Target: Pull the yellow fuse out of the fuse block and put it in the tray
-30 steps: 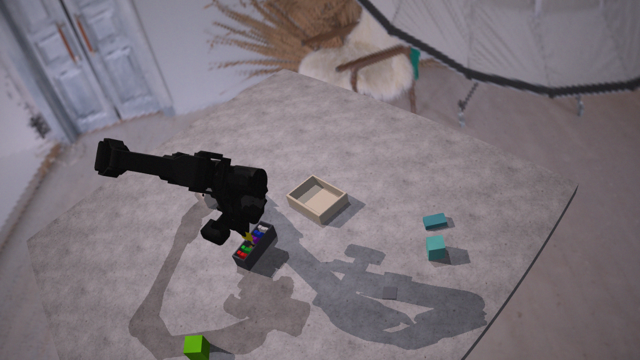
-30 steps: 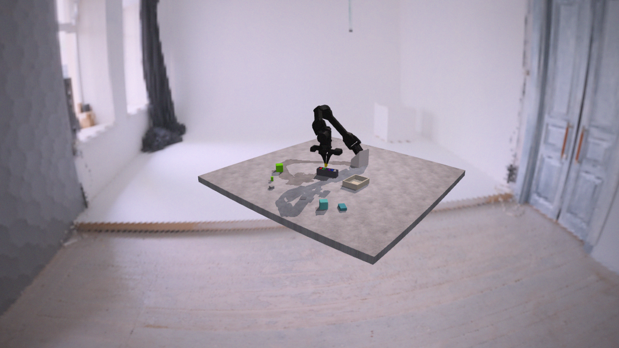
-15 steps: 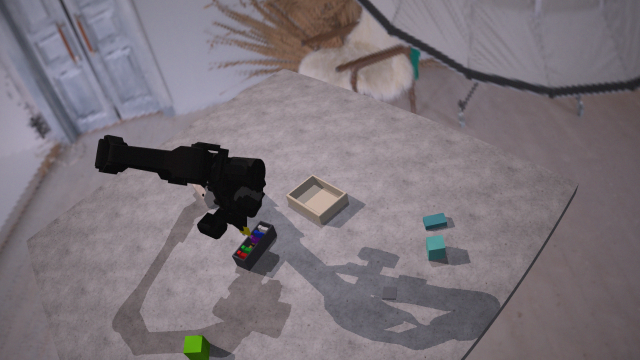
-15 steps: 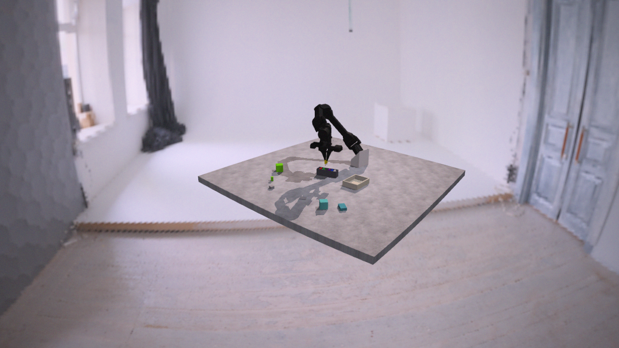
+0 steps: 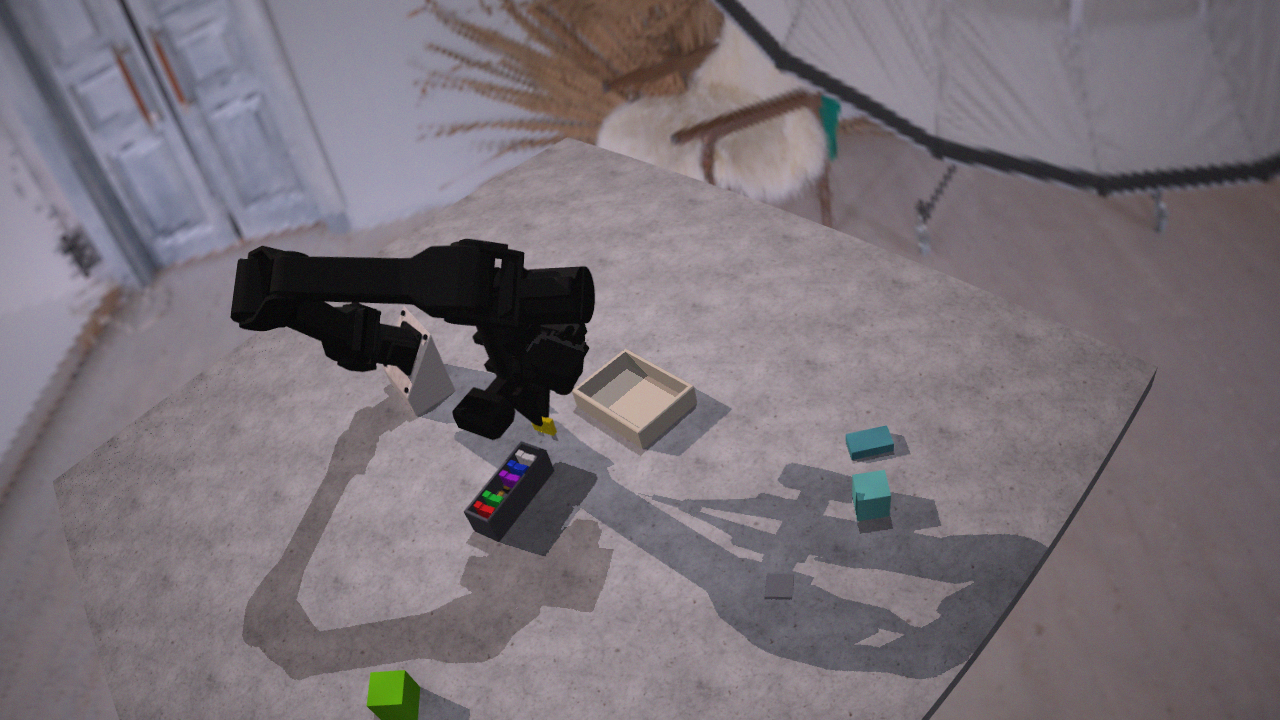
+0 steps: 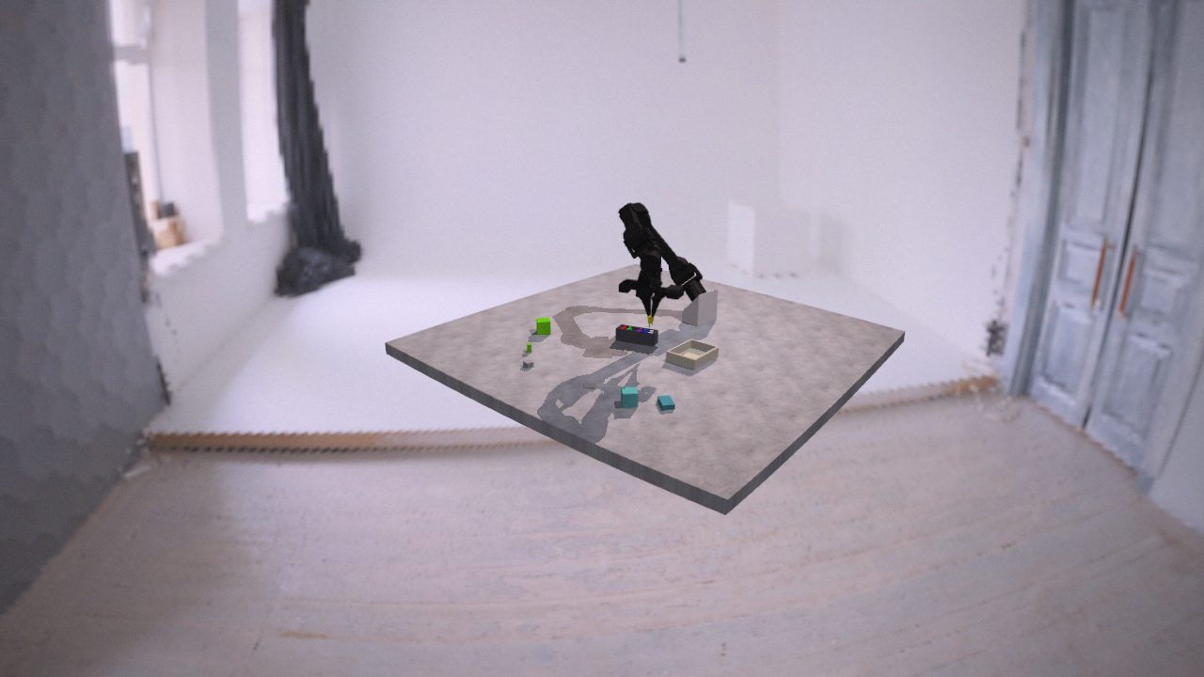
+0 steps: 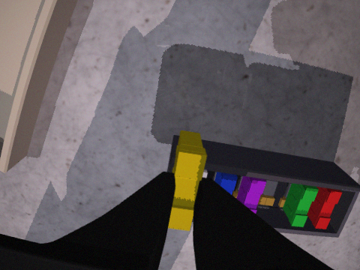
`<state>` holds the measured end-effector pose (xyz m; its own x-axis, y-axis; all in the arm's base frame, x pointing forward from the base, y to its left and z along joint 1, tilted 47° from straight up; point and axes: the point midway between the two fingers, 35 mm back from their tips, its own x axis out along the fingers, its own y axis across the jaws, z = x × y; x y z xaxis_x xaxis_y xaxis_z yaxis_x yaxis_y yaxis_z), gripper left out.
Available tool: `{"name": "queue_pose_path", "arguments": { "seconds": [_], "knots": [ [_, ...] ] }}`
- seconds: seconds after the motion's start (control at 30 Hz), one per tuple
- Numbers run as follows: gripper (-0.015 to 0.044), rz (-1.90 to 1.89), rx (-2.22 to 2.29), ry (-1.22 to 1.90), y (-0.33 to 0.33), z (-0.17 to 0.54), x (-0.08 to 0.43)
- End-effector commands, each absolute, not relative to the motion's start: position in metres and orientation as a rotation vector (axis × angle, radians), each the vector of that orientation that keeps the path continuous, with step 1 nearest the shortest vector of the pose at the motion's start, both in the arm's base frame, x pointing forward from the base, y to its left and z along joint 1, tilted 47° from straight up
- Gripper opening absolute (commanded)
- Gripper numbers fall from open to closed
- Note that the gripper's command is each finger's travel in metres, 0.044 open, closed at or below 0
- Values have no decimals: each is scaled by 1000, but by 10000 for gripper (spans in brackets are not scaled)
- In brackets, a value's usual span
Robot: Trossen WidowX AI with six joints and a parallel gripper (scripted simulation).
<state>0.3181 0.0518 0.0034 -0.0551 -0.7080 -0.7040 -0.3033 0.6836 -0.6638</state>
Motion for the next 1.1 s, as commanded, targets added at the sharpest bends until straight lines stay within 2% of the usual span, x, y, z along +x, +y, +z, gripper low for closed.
{"name": "queue_pose_path", "arguments": {
  "seconds": [0.0,0.67,1.07],
  "knots": [
    [0,-397,-828,1642,68,-10,319],
    [0,-407,-829,1643,149,-99,298],
    [0,-409,-829,1642,143,-111,297]
  ]
}}
